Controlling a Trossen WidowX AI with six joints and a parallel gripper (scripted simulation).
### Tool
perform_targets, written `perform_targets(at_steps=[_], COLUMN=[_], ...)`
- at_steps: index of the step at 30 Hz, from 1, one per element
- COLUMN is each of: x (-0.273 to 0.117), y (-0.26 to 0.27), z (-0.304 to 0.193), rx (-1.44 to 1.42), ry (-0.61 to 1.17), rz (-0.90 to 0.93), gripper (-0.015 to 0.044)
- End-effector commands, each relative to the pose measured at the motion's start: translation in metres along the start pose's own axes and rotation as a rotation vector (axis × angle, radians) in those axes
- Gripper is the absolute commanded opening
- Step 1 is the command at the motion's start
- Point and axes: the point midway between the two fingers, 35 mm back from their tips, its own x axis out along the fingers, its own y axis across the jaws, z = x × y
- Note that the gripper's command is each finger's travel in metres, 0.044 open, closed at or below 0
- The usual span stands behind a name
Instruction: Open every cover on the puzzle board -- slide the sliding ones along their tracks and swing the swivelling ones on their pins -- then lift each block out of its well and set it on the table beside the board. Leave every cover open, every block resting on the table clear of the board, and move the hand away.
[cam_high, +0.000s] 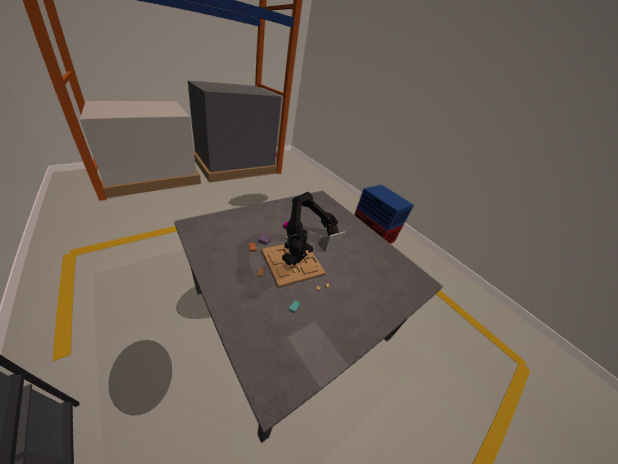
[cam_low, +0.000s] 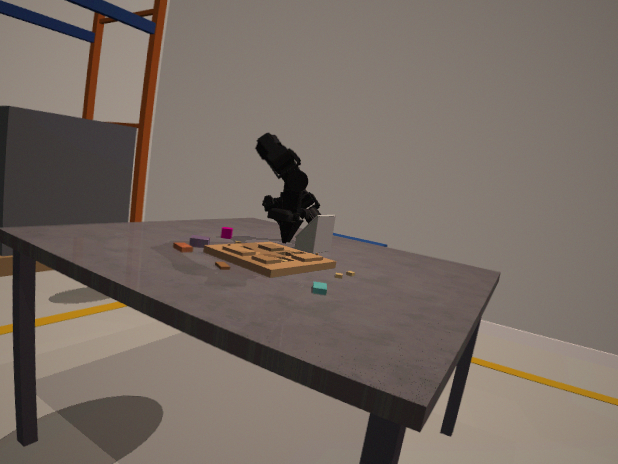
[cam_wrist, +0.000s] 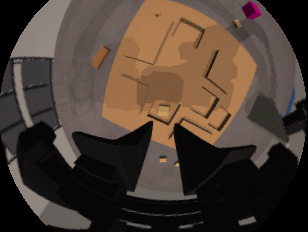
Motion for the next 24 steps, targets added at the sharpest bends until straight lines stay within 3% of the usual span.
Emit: perform_targets(at_steps=[1, 15, 24], x=[-0.009, 0.024, 0.026], y=[-0.001, 0.0, 0.0], z=[0.001, 0.001, 0.001], rx=[0.009, 0.009, 0.009], ry=[0.003, 0.001, 0.001], rz=[-0.005, -0.005, -0.006], gripper=[0.0144, 0.0144, 0.0144])
